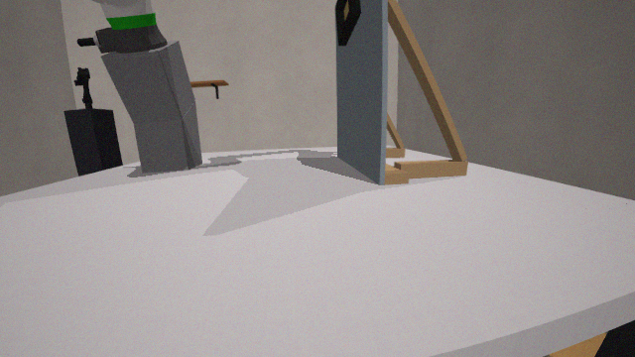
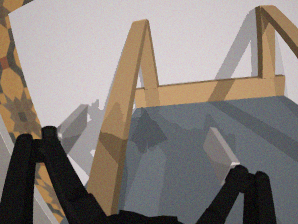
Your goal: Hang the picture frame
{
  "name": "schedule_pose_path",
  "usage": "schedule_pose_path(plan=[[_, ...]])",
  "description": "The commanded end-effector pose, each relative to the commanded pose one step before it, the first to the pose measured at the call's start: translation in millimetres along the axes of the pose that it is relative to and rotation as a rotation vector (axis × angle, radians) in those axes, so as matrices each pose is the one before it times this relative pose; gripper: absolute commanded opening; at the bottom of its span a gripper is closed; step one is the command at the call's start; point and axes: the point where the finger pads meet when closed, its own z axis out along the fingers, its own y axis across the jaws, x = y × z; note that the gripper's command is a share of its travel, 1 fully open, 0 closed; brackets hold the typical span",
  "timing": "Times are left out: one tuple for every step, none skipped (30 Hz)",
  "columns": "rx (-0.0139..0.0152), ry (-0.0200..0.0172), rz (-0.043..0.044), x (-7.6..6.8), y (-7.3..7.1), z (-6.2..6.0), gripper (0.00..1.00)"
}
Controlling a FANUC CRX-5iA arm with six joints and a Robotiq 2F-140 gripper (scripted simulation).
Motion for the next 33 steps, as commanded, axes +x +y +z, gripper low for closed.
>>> schedule_pose_path(plan=[[0.00027, 0.00048, -0.00011, 0.14, -0.17, -0.30, 1.00], [0.00000, 0.00000, 0.00000, 0.00, 0.00, 0.00, 1.00], [0.00000, 0.00000, 0.00000, 0.00, 0.00, 0.00, 1.00], [0.00000, 0.00000, 0.00000, 0.00, 0.00, 0.00, 1.00], [0.00000, 0.00000, 0.00000, 0.00, 0.00, 0.00, 1.00], [0.00000, 0.00000, 0.00000, 0.00, 0.00, 0.00, 1.00], [0.00000, 0.00000, 0.00000, 0.00, 0.00, 0.00, 1.00], [0.00000, 0.00000, 0.00000, 0.00, 0.00, 0.00, 1.00], [0.00000, 0.00000, 0.00000, 0.00, 0.00, 0.00, 1.00], [0.00000, 0.00000, 0.00000, 0.00, 0.00, 0.00, 1.00], [0.00000, 0.00000, 0.00000, 0.00, 0.00, 0.00, 1.00], [0.00000, 0.00000, 0.00000, 0.00, 0.00, 0.00, 1.00], [0.00000, 0.00000, 0.00000, 0.00, 0.00, 0.00, 1.00], [0.00000, 0.00000, 0.00000, 0.00, 0.00, 0.00, 1.00], [0.00000, 0.00000, 0.00000, 0.00, 0.00, 0.00, 1.00], [0.00000, 0.00000, 0.00000, 0.00, 0.00, 0.00, 1.00], [0.00000, 0.00000, 0.00000, 0.00, 0.00, 0.00, 1.00], [0.00047, 0.00167, -0.00071, 0.48, -0.33, -0.47, 1.00], [0.00264, 0.00940, -0.00398, 2.71, -1.86, -2.63, 1.00], [0.00544, 0.01932, -0.00824, 5.59, -3.86, -5.45, 1.00], [0.00764, 0.02701, -0.01163, 7.91, -5.44, -7.69, 1.00], [0.00848, 0.02984, -0.01301, 8.89, -6.08, -8.55, 1.00], [0.00769, 0.02694, -0.01189, 8.20, -5.55, -7.74, 1.00], [0.00551, 0.01923, -0.00856, 5.97, -3.99, -5.52, 1.00], [0.00268, 0.00934, -0.00418, 2.95, -1.94, -2.67, 1.00], [0.00048, 0.00166, -0.00075, 0.53, -0.35, -0.47, 1.00], [0.00000, 0.00000, 0.00000, 0.00, 0.00, 0.00, 1.00], [0.00000, 0.00000, 0.00000, 0.00, 0.00, 0.00, 1.00], [0.00000, 0.00000, 0.00000, 0.00, 0.00, 0.00, 1.00], [0.00000, 0.00000, 0.00000, 0.00, 0.00, 0.00, 1.00], [0.00000, 0.00000, 0.00000, 0.00, 0.00, 0.00, 1.00], [0.00000, 0.00000, 0.00000, 0.00, 0.00, 0.00, 1.00], [0.00000, 0.00000, 0.00000, 0.00, 0.00, 0.00, 1.00]])
